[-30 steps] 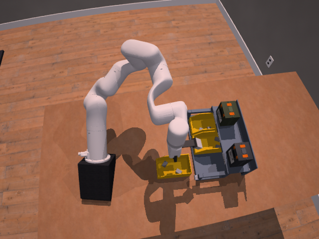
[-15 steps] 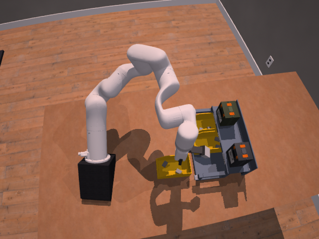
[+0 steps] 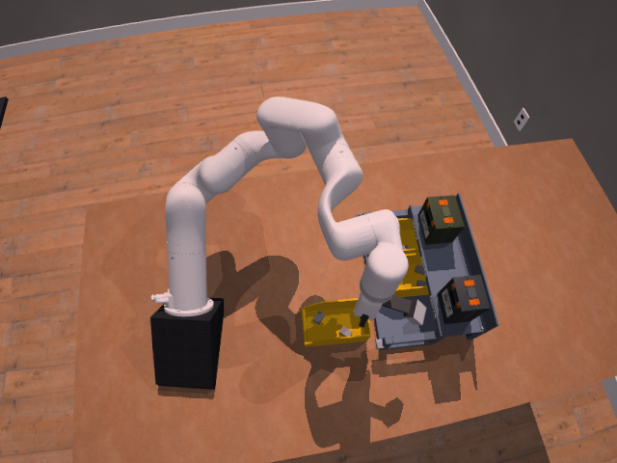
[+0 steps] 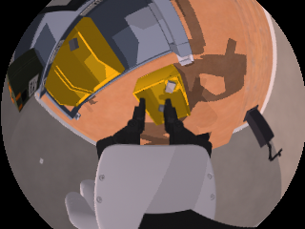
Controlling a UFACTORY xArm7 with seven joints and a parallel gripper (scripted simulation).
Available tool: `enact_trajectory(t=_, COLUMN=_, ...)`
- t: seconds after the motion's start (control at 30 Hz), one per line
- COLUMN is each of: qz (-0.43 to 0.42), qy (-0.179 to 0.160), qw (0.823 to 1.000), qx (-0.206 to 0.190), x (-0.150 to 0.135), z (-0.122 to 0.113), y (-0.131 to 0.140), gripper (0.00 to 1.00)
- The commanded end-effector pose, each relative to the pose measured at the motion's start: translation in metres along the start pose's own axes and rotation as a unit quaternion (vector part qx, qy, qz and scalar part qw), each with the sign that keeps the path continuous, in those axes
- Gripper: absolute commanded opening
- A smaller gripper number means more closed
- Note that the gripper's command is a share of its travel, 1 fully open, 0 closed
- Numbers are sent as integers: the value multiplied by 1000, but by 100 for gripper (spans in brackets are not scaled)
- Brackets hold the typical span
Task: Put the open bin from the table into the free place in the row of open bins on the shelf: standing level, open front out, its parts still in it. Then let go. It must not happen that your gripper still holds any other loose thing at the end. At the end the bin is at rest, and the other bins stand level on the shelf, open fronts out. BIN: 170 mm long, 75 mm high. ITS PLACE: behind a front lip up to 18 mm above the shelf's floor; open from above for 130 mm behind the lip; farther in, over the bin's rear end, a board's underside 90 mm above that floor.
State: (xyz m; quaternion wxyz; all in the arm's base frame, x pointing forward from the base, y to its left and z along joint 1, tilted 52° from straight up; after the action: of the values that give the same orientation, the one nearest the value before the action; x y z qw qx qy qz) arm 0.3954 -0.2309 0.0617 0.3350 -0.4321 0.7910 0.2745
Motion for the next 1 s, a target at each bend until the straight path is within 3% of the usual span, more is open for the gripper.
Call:
enact_trajectory(t=0.0, qz=17, qy=-2, qw=1000, qx=-4, x=2, z=-3, y=-8, gripper=33)
enact_trajectory(t=0.1, qz=17, qy=-2, qw=1000, qx=-4, x=2, z=-3, y=-8, gripper=33)
enact_trajectory(t=0.27, qz=142, qy=0, qw=990, qx=-2, x=7, z=-4, y=-33, gripper=33)
enact_trajectory(t=0.67, qz=142, qy=0, qw=990, qx=-2, x=7, z=-4, y=-33, gripper=33)
enact_trajectory(t=0.83, qz=265, qy=0, qw=964, qx=-3, x=5, z=-4, y=-23, gripper=33)
enact_trajectory(t=0.97, qz=265, qy=0, qw=964, qx=-3, x=5, z=-4, y=-23, gripper=33)
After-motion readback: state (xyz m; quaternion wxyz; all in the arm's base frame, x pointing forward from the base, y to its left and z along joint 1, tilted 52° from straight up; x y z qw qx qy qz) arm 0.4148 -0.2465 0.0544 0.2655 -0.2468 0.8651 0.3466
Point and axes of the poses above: the point where the finger pads meet when closed, its own z axis out along the fingers, its own x axis across the jaws, y = z × x, the point moved 4 cm from there along -z, back along the fingers, and after that the axes turned 9 degrees about -z, right-handed, at the moved point
